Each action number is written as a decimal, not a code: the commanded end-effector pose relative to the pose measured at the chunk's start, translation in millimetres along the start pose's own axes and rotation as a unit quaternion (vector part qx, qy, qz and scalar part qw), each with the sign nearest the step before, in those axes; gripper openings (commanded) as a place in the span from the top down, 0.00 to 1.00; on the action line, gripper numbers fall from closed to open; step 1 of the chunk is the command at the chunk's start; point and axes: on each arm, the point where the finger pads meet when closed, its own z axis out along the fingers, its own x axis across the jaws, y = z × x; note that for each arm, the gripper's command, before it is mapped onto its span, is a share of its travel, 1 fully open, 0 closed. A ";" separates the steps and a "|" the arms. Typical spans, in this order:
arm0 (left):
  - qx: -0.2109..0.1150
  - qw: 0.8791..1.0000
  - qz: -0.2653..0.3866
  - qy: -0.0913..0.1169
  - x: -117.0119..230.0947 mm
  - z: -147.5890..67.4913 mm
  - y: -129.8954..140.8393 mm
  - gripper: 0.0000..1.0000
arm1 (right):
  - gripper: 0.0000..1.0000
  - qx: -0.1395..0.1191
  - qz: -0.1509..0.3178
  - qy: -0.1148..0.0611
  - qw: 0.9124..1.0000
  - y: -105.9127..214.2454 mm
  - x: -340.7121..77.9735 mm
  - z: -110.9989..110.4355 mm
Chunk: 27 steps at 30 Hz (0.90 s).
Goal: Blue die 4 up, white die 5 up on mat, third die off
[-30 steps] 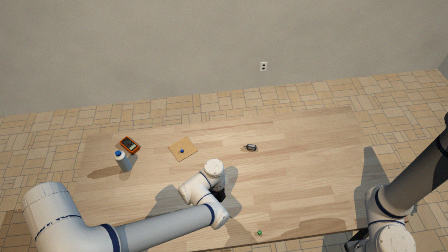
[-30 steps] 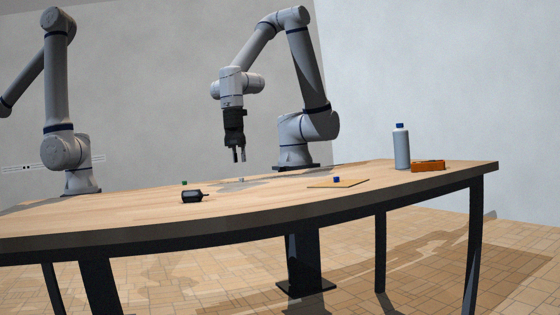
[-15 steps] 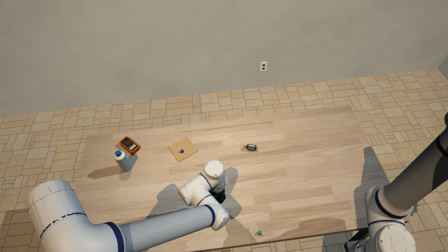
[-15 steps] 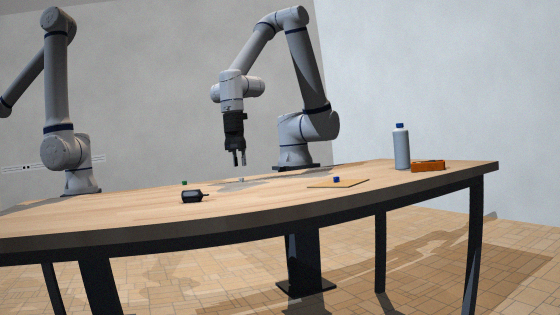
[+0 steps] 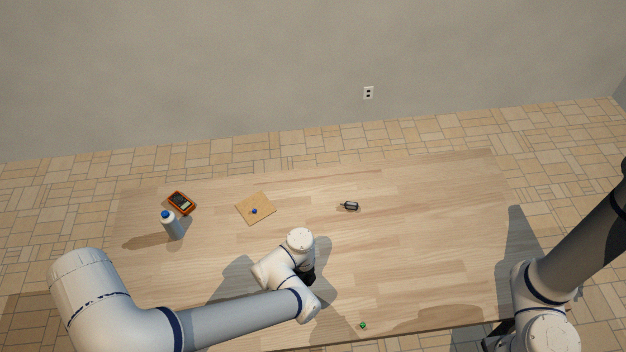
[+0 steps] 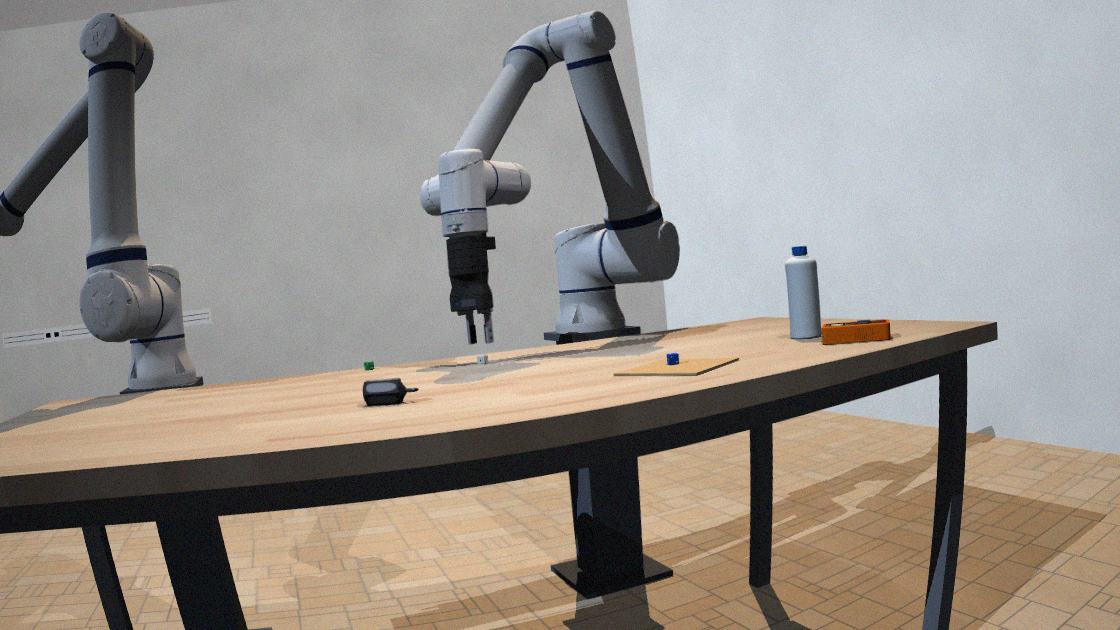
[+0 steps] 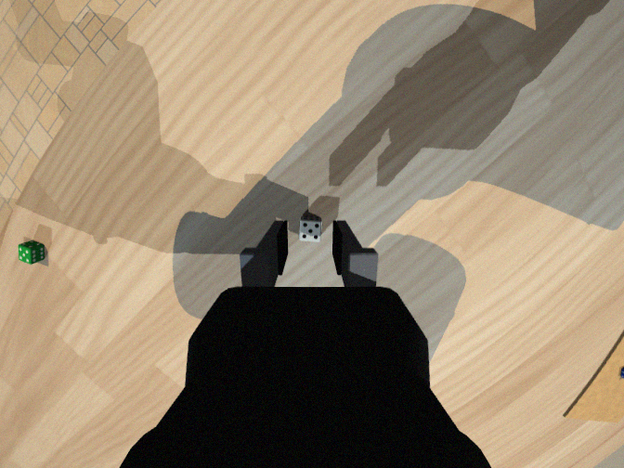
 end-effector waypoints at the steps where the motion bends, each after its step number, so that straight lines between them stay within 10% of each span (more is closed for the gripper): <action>1: -0.001 1.000 0.000 0.000 -0.2 5.9 1.0 0.36 | 0.00 -0.001 0.000 0.000 1.000 0.7 -0.2 -0.9; 27: -0.001 1.000 0.000 0.000 -0.3 15.5 1.3 0.36 | 0.00 -0.001 0.000 0.000 1.000 0.7 -0.2 -0.9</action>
